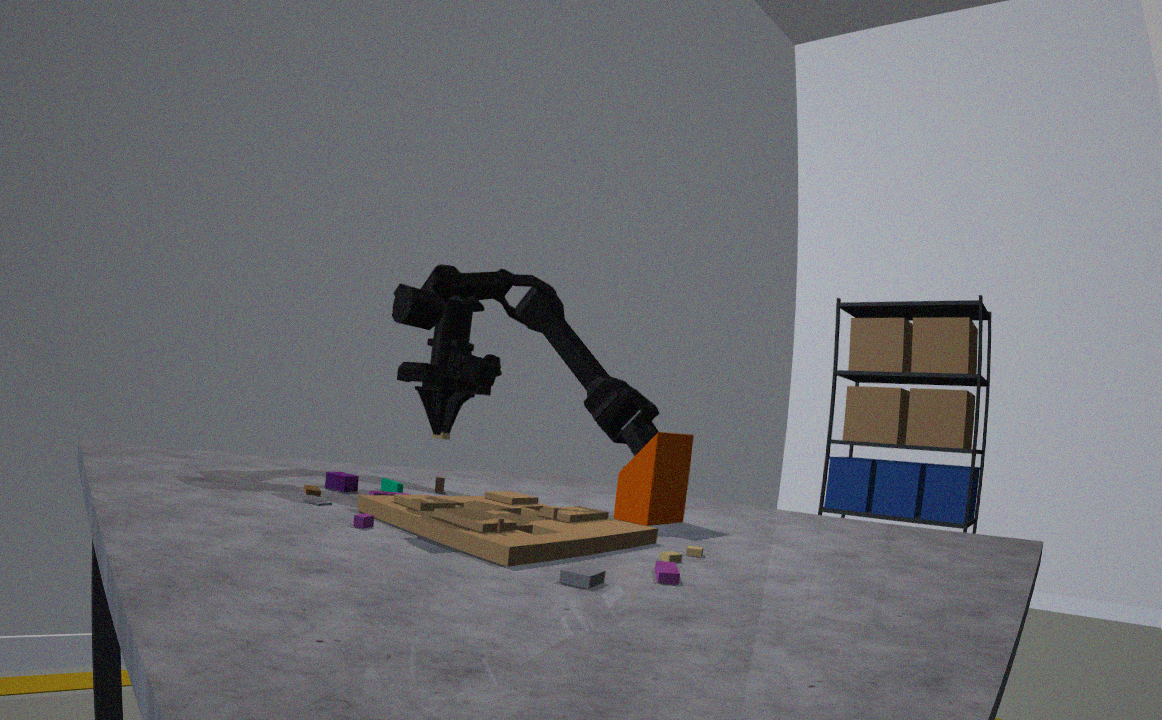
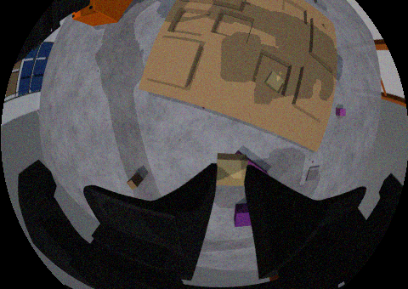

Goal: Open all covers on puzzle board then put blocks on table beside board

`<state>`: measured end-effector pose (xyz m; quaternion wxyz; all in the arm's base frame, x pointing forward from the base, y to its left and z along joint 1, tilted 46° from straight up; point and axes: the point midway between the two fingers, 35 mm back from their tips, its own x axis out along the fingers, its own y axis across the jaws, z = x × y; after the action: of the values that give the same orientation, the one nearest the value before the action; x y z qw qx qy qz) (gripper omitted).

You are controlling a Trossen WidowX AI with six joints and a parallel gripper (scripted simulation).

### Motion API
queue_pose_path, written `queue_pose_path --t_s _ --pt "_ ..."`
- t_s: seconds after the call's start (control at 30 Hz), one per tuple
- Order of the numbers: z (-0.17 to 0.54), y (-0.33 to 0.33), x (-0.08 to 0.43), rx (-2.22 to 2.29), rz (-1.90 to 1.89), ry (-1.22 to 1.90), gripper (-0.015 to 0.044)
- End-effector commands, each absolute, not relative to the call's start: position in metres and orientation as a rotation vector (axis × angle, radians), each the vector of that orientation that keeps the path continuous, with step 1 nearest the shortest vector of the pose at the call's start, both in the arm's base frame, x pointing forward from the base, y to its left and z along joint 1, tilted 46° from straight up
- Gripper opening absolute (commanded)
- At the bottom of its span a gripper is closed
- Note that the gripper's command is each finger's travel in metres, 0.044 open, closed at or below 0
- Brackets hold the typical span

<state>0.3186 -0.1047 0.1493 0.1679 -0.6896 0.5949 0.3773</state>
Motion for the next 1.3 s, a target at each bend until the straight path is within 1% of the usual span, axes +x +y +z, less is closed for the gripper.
queue_pose_path --t_s 0.0,0.43,1.27 --pt "0.158 -0.116 0.307 -1.964 1.078 1.708 0.008" --pt "0.183 -0.141 0.277 -1.97 1.066 1.733 0.008" --pt "0.158 -0.165 0.281 -1.966 1.068 1.73 0.008"
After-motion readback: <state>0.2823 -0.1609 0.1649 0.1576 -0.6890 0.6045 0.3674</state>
